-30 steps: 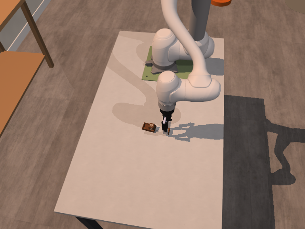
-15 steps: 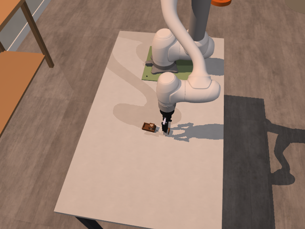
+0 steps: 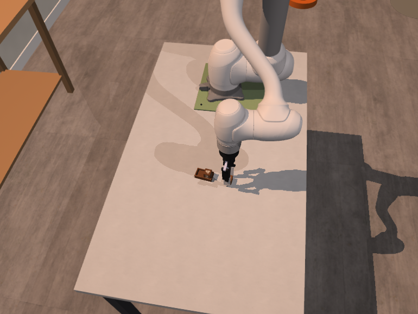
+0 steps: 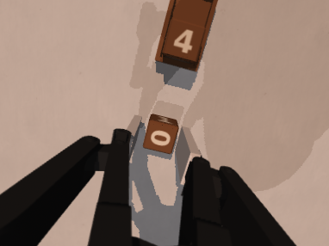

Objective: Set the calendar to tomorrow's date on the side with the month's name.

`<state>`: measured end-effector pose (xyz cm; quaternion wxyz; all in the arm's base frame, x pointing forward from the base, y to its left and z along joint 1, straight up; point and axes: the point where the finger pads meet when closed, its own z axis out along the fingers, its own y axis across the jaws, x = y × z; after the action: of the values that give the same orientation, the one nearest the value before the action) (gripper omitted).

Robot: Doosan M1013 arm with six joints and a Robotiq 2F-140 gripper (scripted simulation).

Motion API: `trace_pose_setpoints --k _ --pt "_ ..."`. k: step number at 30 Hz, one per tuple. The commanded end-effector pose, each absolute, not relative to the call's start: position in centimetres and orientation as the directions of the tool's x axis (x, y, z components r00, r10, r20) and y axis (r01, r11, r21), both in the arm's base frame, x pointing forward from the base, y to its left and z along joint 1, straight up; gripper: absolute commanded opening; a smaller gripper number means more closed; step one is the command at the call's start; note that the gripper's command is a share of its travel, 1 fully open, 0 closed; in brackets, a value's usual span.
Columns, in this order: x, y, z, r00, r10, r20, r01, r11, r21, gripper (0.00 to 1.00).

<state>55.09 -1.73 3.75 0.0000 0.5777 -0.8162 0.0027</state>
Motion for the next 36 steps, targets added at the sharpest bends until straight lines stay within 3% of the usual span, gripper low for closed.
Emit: trace_pose_setpoints --k 1,14,15,36 --pt "54.60 -1.79 3.25 -0.334 -0.943 0.003 -0.943 0.334 0.003 0.28" --pt "54.60 -1.79 3.25 -0.334 -0.943 0.003 -0.943 0.334 0.003 0.28" --pt "54.60 -1.79 3.25 -0.334 -0.943 0.003 -0.943 0.334 0.003 0.16" --pt "54.60 -1.79 3.25 -0.334 -0.943 0.003 -0.943 0.334 0.003 0.16"
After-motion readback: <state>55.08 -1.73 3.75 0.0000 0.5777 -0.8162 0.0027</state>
